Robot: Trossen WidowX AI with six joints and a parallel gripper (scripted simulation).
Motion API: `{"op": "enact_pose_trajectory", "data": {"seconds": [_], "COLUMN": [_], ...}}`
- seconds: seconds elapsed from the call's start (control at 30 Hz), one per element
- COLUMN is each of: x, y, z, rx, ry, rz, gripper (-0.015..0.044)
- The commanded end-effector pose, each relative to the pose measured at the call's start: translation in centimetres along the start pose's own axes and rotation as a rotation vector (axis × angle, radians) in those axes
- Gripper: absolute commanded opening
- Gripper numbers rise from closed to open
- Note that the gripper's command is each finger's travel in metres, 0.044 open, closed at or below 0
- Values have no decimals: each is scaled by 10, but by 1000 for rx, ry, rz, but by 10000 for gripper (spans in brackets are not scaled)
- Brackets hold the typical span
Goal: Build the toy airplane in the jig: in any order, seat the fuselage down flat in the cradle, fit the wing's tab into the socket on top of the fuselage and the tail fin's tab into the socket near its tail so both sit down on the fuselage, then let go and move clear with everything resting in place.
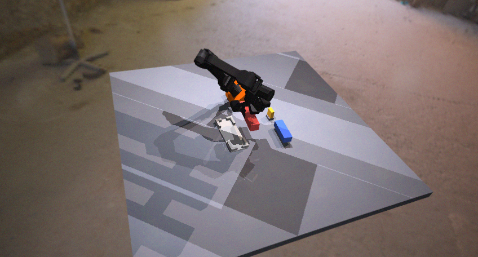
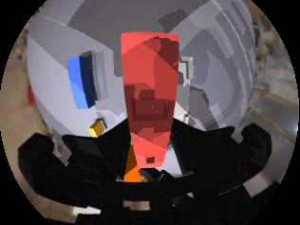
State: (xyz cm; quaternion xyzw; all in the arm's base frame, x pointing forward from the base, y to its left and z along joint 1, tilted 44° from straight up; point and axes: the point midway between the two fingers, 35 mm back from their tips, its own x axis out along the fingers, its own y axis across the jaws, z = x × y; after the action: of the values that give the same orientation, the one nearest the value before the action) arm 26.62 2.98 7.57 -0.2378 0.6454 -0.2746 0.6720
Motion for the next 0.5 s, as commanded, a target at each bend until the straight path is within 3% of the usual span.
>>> {"op": "enact_pose_trajectory", "data": {"seconds": [0.0,0.47], "x": [6,27], "y": [-12,-51], "z": [-2,-9], "rx": [-17,-80], "ry": [-2,-1], "rz": [-1,-12], "gripper": [0,0]}}
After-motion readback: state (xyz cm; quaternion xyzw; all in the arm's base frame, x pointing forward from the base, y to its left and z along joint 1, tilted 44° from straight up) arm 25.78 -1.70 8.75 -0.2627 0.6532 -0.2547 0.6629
